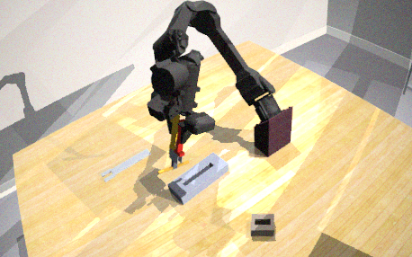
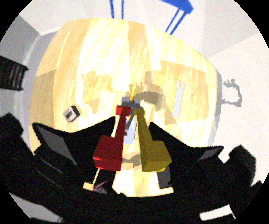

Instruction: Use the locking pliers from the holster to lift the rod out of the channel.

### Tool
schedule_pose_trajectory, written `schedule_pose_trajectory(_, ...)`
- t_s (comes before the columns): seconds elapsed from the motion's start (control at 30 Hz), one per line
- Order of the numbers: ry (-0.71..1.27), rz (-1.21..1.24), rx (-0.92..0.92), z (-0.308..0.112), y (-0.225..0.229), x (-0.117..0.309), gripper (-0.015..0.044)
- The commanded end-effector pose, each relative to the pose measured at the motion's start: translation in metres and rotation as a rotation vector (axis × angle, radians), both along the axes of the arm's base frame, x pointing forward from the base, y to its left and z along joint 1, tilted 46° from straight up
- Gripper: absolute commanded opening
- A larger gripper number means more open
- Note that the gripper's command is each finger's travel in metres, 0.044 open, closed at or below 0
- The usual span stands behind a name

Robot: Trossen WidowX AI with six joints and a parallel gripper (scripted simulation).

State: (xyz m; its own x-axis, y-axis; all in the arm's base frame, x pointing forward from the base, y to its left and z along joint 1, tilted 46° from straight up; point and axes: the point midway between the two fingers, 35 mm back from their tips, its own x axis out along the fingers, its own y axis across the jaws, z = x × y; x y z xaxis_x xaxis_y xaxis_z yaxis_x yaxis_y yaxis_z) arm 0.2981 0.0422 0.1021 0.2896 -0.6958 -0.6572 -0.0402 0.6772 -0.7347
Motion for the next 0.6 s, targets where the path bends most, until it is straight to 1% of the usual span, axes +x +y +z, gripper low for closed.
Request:
schedule_pose_trajectory(0.0, -0.035, 0.027, 0.006, 0.0091, 0.0056, 0.0034, 0.0101)
schedule_pose_trajectory(0.57, -0.065, 0.054, 0.008, 0.0168, 0.0109, 0.0054, 0.0101)
